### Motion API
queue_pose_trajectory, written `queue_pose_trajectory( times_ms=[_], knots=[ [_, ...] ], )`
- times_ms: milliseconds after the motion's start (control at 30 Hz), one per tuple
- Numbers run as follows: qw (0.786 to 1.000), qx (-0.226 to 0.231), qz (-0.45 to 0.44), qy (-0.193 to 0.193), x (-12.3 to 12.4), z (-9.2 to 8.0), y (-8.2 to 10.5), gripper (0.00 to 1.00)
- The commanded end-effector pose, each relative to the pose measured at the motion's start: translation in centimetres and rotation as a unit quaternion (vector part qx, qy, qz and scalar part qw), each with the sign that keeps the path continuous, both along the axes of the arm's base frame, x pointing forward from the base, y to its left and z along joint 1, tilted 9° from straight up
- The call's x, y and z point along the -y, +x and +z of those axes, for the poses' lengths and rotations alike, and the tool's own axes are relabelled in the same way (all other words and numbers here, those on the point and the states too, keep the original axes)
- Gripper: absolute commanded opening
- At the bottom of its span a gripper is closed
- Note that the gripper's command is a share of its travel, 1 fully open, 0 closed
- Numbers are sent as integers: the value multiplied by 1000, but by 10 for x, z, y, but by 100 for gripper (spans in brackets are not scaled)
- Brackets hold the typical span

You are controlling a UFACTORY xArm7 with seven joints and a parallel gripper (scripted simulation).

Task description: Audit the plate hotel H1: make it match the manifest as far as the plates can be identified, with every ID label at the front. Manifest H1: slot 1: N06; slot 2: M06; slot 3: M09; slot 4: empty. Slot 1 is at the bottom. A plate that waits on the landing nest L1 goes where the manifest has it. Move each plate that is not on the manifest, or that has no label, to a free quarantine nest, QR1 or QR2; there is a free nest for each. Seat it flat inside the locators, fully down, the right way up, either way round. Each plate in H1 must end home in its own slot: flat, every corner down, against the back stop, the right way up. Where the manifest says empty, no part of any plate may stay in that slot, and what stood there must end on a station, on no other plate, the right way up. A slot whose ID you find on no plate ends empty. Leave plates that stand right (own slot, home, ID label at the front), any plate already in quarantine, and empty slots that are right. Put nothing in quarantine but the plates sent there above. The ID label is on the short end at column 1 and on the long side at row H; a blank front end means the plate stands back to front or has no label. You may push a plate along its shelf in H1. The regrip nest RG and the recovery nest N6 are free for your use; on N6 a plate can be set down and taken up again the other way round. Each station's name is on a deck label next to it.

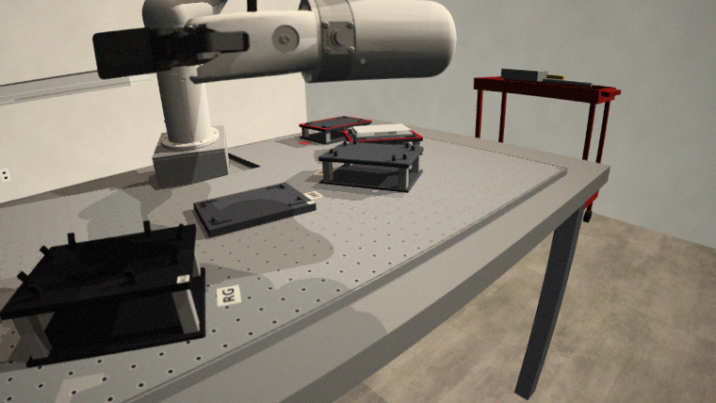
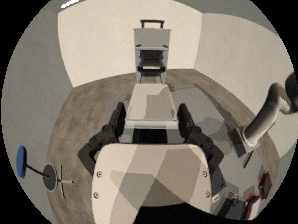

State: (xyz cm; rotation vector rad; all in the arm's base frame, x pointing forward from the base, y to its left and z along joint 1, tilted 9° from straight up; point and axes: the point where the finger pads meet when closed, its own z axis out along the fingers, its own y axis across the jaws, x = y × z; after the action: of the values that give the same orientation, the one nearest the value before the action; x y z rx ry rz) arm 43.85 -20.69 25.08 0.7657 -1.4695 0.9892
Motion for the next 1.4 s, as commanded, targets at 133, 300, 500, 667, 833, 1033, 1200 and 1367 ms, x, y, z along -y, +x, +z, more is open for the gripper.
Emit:
queue_pose_trajectory(
  times_ms=[133, 300, 500, 667, 833, 1033, 1200, 1367],
  knots=[
    [1000, 2, 0, 0, 1, -12, 2, 0],
    [1000, 2, 0, 0, 2, -17, 3, 0],
    [1000, 2, 0, 0, 2, -27, 5, 0],
    [1000, 2, 0, 0, 3, -35, 6, 0],
    [1000, 2, 0, 0, 3, -40, 6, 0],
    [1000, 2, 0, 0, 4, -50, 8, 0],
    [1000, 2, 0, 0, 5, -58, 9, 0],
    [1000, 2, 0, 0, 5, -63, 10, 0]
  ],
)
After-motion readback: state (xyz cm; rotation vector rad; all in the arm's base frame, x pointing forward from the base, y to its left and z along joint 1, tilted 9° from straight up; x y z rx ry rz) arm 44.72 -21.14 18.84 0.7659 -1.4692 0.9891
